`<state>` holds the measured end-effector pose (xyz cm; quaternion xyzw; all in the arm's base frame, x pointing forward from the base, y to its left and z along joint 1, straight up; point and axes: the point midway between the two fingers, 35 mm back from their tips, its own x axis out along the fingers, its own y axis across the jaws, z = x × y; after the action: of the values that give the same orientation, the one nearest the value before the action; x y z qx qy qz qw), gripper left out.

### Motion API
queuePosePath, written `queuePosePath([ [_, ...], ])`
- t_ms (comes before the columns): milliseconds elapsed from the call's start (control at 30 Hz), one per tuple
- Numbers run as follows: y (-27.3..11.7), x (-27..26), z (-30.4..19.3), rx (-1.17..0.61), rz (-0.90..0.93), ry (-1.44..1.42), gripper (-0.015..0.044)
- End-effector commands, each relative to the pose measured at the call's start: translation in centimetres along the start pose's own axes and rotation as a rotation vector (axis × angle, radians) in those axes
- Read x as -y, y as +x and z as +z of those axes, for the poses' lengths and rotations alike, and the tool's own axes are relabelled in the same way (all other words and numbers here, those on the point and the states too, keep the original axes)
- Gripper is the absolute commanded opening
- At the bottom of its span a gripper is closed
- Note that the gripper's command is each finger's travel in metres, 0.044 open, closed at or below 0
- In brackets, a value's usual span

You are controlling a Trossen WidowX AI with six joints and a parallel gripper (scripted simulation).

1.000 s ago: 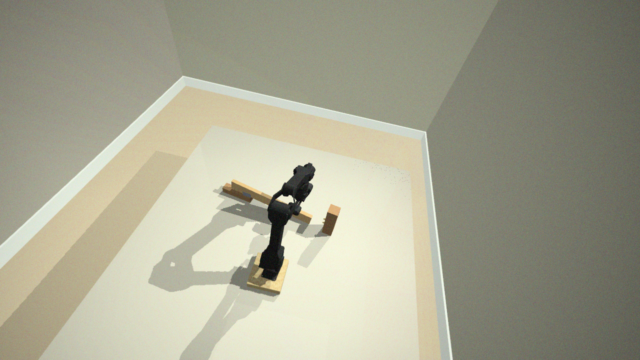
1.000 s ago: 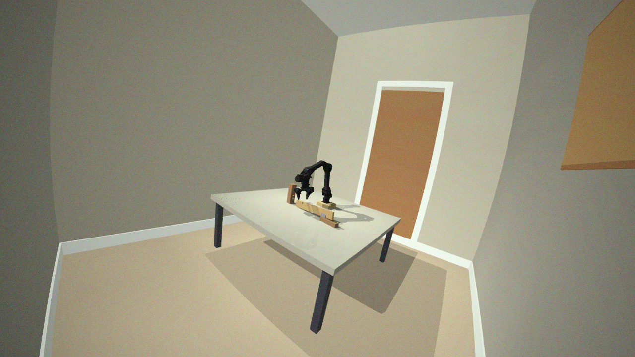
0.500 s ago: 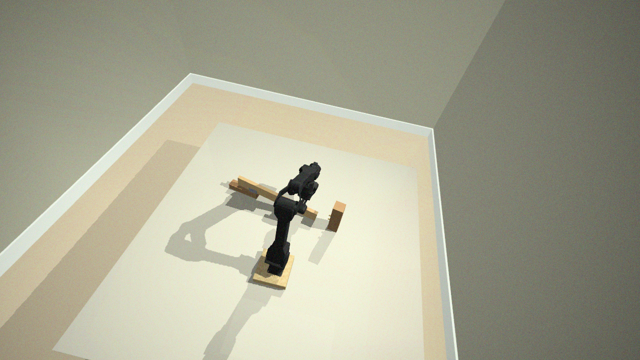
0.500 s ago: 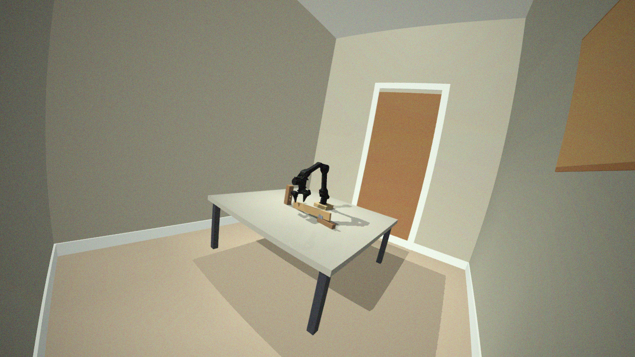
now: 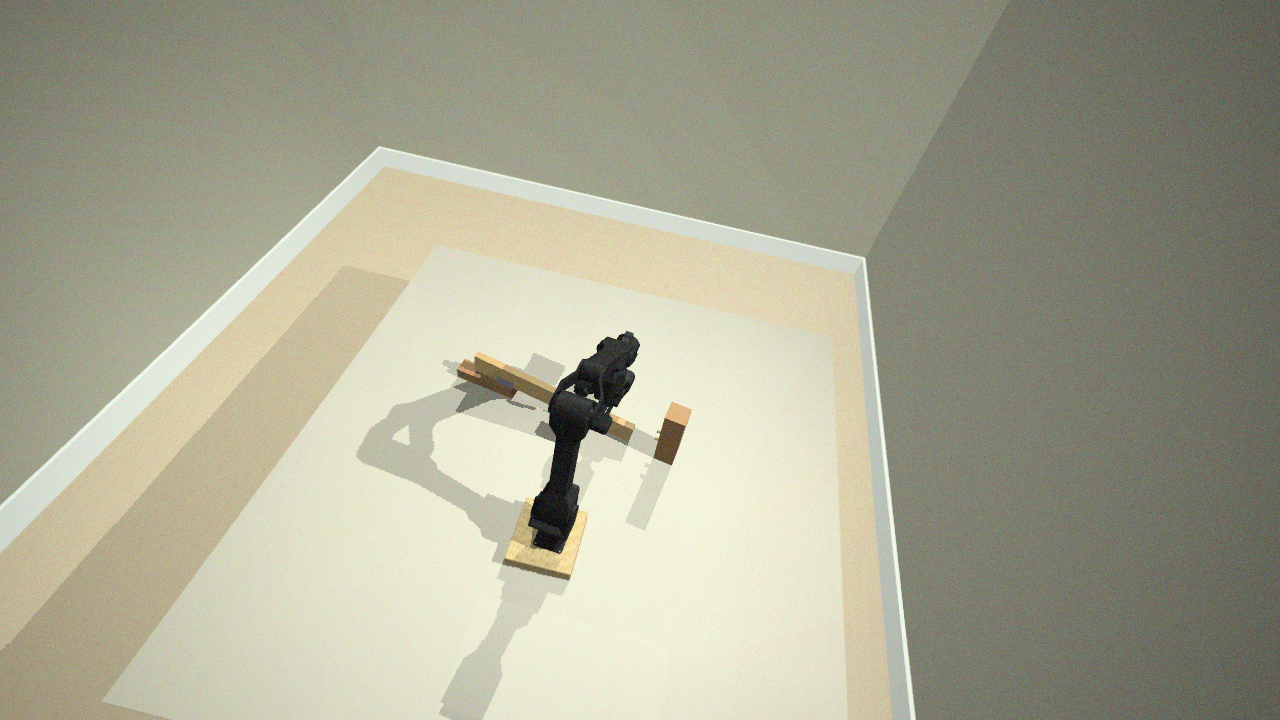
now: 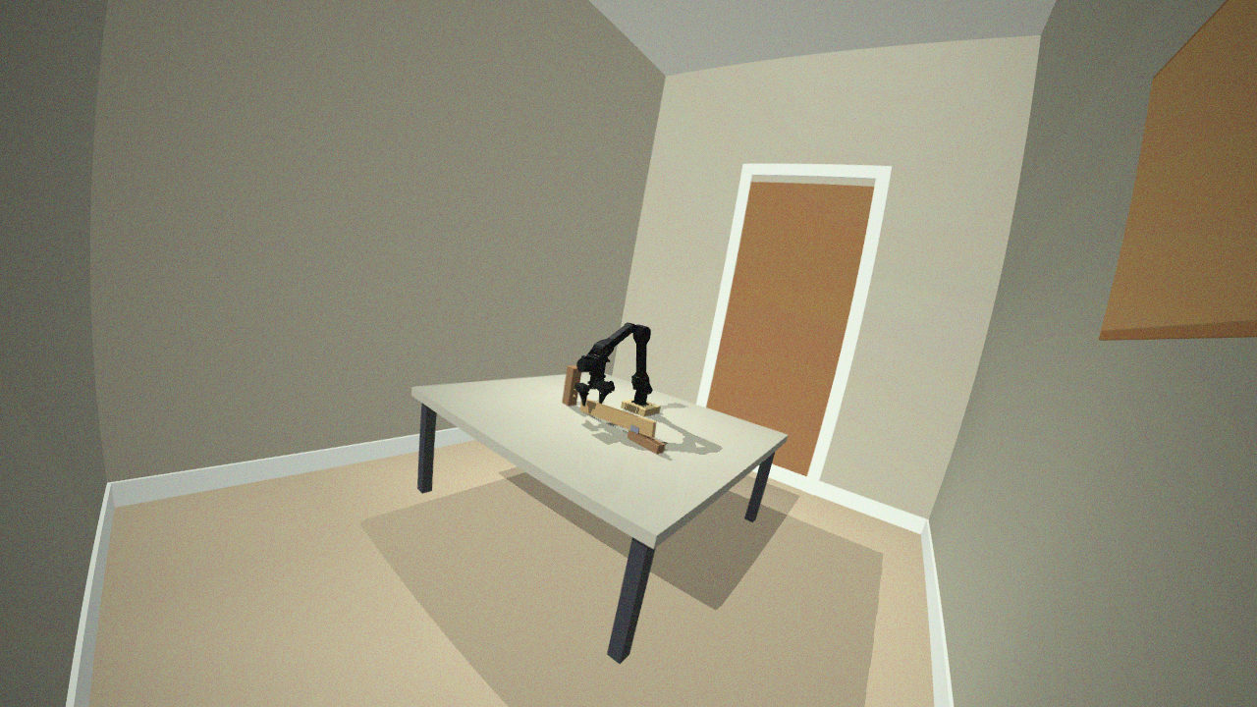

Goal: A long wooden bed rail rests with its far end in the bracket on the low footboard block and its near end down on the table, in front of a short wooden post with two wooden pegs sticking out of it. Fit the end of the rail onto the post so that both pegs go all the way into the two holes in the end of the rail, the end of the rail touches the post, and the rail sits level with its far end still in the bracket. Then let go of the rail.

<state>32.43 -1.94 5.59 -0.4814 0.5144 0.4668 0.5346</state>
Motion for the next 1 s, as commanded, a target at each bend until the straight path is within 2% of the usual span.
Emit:
queuePosePath([
  [0,0.8,-0.1,-0.1,-0.003,0.007,-0.003,0.0440],
  [533,3.1,-0.3,-0.1,-0.003,0.007,-0.003,0.0440],
  [967,3.1,-0.3,-0.1,-0.003,0.007,-0.003,0.0099],
])
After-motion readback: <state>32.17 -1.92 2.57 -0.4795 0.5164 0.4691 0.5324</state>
